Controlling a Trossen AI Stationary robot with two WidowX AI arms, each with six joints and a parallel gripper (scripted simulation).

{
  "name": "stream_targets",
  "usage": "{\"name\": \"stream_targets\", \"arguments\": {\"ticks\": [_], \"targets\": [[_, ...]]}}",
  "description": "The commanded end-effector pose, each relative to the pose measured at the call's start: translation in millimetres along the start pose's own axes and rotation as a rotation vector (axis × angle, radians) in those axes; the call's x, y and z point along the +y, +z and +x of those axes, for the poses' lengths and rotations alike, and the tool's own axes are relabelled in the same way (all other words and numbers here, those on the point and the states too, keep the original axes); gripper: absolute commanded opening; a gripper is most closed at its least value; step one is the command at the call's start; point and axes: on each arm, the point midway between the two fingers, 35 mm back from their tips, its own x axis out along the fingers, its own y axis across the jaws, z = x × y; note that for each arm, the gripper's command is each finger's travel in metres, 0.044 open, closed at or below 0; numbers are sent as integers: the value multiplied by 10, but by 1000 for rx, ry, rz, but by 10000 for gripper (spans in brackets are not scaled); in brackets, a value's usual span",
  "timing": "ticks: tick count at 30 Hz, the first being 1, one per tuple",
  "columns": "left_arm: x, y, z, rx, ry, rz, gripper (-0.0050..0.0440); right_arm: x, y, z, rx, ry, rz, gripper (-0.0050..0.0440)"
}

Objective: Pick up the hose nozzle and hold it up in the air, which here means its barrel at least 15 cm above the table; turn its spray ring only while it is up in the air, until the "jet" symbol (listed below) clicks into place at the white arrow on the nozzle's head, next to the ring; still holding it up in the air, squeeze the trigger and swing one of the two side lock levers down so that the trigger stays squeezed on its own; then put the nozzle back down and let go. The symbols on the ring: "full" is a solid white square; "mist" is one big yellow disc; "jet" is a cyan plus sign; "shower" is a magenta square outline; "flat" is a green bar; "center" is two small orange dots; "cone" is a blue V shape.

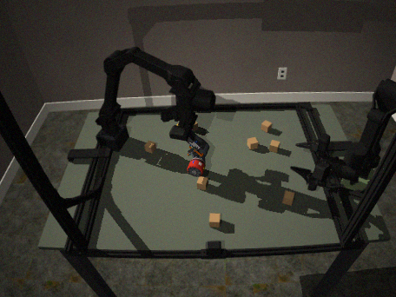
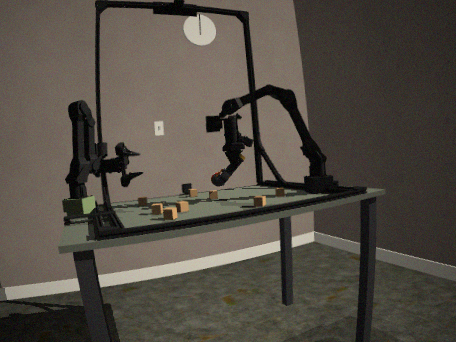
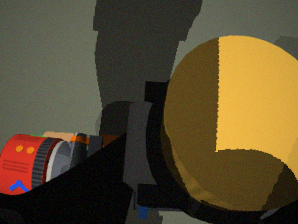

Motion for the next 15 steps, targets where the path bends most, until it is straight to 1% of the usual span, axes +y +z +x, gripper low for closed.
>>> {"name": "stream_targets", "arguments": {"ticks": [1,4,6,11,15], "targets": [[14,-29,78,17,10,-8,0,1,-12,-6,1,1,-6,400],[15,-30,250,17,10,-8,0,1,-12,-6,1,1,-6,400],[16,-27,325,17,10,-8,0,1,-12,-6,1,1,-6,400],[16,-27,343,17,10,-8,0,1,-12,-6,1,1,-6,400],[17,-28,435,17,10,-8,0,1,-12,-6,1,1,-6,400]]}}
